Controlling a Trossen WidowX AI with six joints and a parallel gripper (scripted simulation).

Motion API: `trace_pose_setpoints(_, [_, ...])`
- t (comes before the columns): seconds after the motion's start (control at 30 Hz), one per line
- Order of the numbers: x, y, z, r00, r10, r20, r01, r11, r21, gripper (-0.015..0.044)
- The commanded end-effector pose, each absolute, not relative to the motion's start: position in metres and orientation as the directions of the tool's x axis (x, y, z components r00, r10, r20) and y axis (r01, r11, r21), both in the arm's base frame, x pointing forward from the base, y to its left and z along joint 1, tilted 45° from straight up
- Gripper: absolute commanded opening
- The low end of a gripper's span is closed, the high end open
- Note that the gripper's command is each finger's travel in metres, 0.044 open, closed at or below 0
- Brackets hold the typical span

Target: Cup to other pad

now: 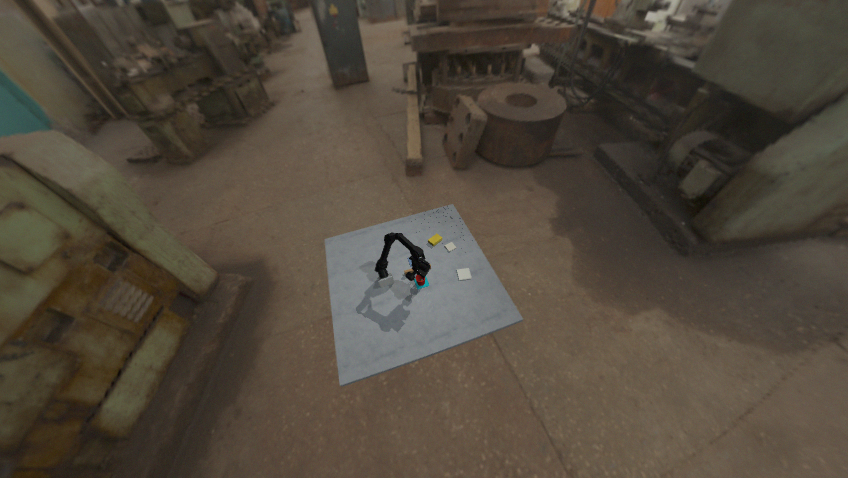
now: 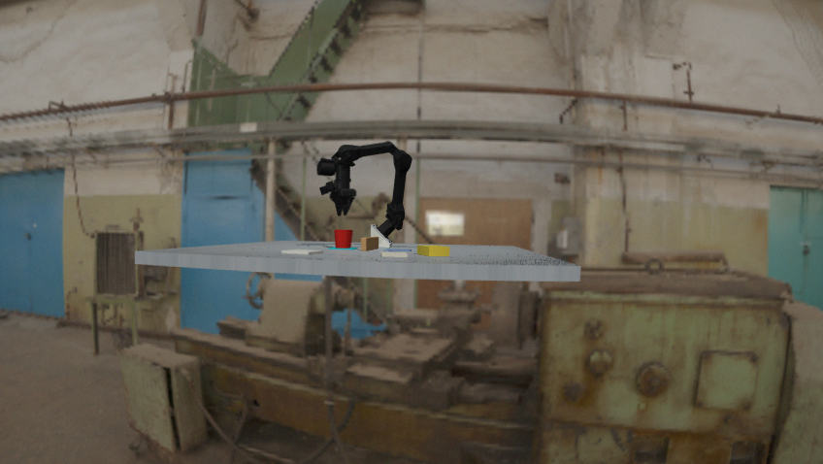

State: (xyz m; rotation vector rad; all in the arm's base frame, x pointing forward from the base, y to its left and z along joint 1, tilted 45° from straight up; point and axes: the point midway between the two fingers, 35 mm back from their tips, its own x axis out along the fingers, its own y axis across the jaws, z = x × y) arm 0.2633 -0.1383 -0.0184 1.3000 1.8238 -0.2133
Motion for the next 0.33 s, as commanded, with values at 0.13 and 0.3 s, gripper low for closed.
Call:
trace_pose_setpoints(0.13, [0.2658, -0.1541, -0.0011, -0.088, 0.684, -0.724, 0.833, 0.450, 0.323, 0.0440])
trace_pose_setpoints(0.3, [0.2662, -0.1516, -0.0035, -0.083, 0.687, -0.722, 0.836, 0.443, 0.325, 0.0440])
